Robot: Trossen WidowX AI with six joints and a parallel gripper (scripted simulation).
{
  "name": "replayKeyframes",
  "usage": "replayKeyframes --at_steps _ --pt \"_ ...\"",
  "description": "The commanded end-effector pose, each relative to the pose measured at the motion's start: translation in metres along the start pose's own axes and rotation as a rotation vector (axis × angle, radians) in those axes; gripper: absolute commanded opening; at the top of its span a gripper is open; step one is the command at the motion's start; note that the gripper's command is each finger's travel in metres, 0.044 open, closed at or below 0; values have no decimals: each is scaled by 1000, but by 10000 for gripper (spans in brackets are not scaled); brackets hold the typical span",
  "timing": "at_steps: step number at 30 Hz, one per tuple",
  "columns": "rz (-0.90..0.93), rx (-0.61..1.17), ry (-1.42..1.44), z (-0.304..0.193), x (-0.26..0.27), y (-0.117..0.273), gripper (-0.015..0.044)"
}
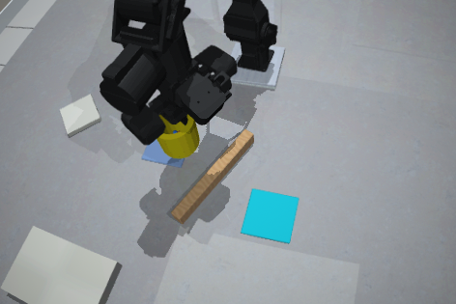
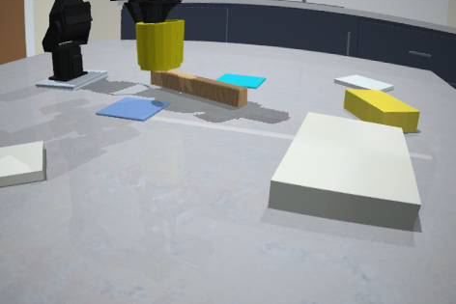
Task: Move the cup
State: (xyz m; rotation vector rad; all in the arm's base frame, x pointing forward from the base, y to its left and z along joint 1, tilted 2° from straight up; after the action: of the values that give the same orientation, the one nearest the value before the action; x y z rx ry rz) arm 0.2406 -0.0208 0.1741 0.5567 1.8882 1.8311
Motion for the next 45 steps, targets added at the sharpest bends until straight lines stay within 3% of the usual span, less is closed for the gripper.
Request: replayKeyframes --at_steps 1,45 --pt "-5 3 -3 7 2 0 0" --pt "-2 -4 -4 90 32 2 0"
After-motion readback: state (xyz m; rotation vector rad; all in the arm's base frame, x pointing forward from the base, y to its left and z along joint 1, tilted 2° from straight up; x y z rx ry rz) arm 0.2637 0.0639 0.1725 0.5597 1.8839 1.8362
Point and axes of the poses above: the point midway between the two fingers, 35 mm back from their tips, its own y axis back along the fingers, its own x axis across the jaws, z = x × y, the point moved 6 cm from there along y, back along the fingers, and after that the axes turned 12 degrees about -y, right-handed, at the moved point
